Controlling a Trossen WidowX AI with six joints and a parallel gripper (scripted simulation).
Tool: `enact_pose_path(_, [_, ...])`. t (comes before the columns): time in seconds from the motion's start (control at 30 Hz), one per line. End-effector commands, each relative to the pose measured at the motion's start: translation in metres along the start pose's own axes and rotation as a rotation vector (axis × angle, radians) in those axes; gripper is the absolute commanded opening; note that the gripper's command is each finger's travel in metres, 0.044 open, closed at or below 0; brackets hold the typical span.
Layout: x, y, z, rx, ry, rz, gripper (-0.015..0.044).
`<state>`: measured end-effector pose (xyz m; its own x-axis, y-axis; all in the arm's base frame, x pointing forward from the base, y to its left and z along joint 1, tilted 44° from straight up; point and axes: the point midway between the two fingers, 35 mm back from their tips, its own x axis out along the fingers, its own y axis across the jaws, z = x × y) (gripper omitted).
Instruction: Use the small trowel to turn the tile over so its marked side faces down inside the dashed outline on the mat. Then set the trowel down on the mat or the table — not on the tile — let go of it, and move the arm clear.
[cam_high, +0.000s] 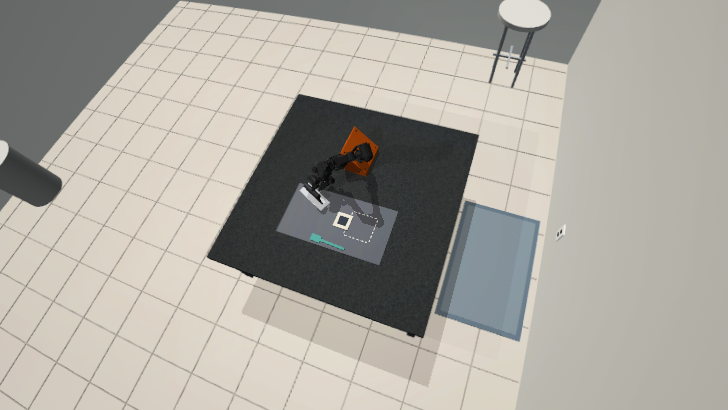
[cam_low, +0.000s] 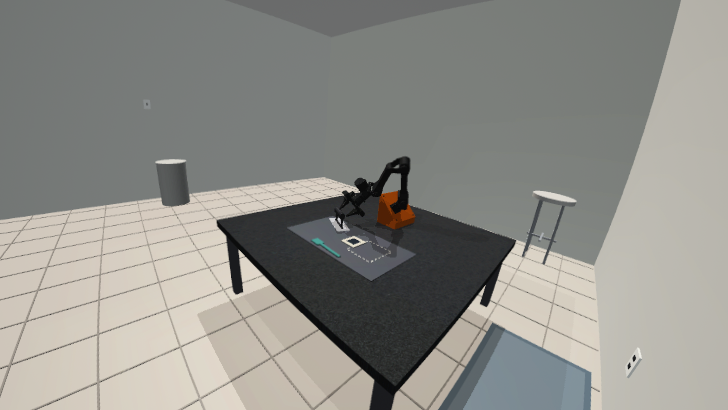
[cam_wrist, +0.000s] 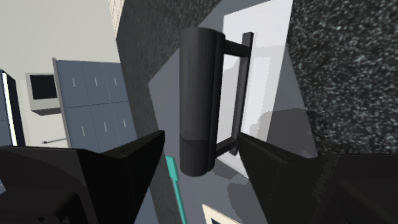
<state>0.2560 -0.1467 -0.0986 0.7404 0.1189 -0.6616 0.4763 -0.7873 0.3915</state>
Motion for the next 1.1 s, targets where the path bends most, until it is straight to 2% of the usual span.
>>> enact_pose_path(0.0, [0.007,0.003,0.001,0.002,-0.003,0.005,0.03])
enact_pose_path(0.9, [0.049,0.001,-0.001,0.003,0.001,0.008,0.03])
enact_pose_path(1.07, [0.049,0.001,-0.001,0.003,0.001,0.008,0.0169])
